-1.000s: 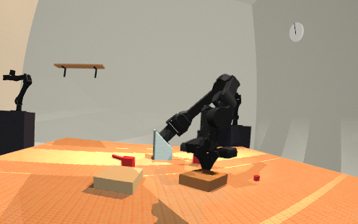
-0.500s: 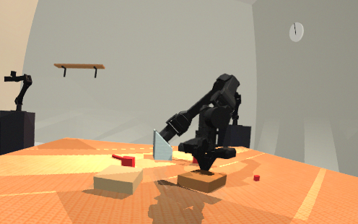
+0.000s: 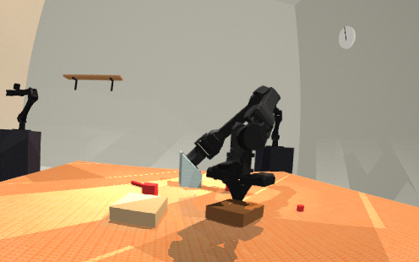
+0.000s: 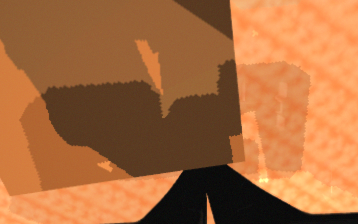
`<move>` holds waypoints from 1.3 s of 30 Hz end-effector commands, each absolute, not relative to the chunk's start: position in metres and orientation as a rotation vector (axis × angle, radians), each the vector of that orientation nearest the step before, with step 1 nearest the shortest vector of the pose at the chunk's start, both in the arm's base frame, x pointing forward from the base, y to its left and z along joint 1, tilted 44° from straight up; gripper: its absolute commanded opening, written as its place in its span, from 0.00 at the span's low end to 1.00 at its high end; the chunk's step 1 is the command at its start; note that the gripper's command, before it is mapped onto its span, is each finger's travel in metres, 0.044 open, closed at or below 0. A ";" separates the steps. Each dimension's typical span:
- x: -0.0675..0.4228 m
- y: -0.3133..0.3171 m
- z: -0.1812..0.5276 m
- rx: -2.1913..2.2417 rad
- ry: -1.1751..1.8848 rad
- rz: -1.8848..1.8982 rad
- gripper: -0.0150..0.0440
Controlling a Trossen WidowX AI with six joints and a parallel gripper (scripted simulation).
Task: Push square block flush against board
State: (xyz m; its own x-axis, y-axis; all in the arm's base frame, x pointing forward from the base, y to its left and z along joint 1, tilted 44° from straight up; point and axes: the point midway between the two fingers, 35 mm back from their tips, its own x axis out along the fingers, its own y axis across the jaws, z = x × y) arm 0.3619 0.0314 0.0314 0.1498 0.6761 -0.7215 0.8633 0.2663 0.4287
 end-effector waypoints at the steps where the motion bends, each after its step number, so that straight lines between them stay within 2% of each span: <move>1: 0.365 0.028 0.028 1.460 1.579 -0.246 0.25; 39: 0.383 0.011 0.016 1.458 1.578 -0.246 0.25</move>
State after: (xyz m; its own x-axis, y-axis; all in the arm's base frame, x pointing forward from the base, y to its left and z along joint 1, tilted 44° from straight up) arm 0.3805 0.0131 0.0192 0.1512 0.6762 -0.7210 0.8629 0.2655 0.4300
